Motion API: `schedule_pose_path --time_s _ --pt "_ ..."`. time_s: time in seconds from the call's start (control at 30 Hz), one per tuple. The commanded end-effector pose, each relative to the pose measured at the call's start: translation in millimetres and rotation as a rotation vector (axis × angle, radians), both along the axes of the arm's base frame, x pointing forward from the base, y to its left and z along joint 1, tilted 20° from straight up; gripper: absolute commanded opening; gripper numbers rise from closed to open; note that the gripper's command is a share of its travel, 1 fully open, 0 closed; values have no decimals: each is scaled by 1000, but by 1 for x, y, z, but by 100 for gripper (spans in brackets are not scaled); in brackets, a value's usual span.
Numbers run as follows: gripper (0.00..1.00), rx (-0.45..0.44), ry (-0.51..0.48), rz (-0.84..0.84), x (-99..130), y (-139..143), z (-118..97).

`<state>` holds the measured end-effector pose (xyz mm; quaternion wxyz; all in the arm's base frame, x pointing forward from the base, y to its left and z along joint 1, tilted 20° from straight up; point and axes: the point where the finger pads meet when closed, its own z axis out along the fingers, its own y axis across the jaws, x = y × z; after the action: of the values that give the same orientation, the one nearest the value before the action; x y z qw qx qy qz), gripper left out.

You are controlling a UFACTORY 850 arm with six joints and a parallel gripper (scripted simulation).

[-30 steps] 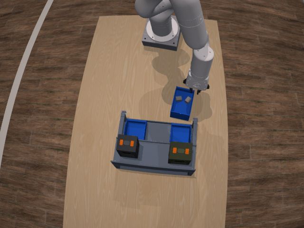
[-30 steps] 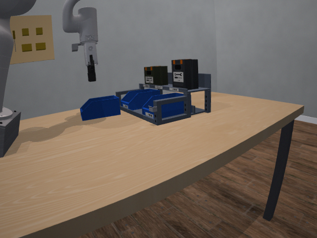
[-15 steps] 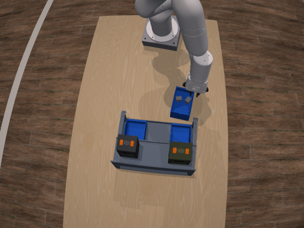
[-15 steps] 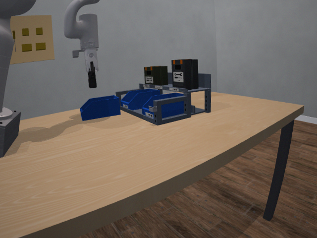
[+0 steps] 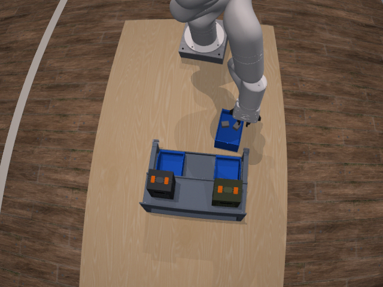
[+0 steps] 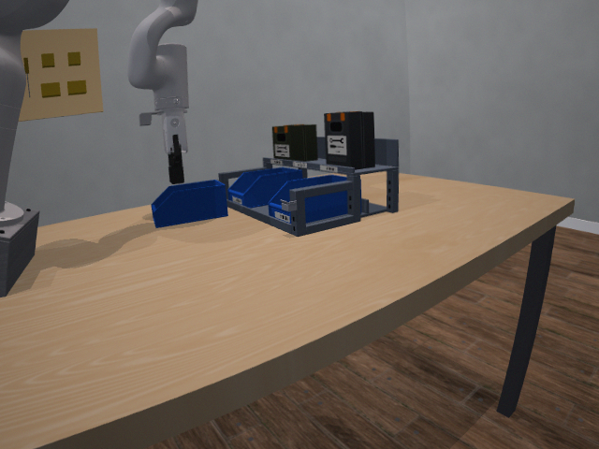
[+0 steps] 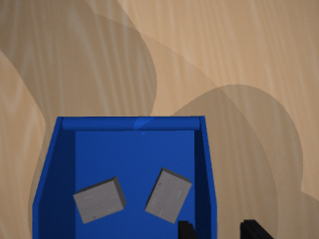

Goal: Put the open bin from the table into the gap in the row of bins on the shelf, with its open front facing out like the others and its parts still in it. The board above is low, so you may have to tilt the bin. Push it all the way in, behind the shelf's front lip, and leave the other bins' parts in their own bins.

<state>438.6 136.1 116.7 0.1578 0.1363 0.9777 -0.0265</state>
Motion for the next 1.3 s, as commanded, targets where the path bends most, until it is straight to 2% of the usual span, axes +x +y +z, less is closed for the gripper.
schedule_pose_path --time_s 0.0,1.27 --pt "29 6 -29 2 1 0 -1" --pt "29 6 -29 2 -1 1 5"
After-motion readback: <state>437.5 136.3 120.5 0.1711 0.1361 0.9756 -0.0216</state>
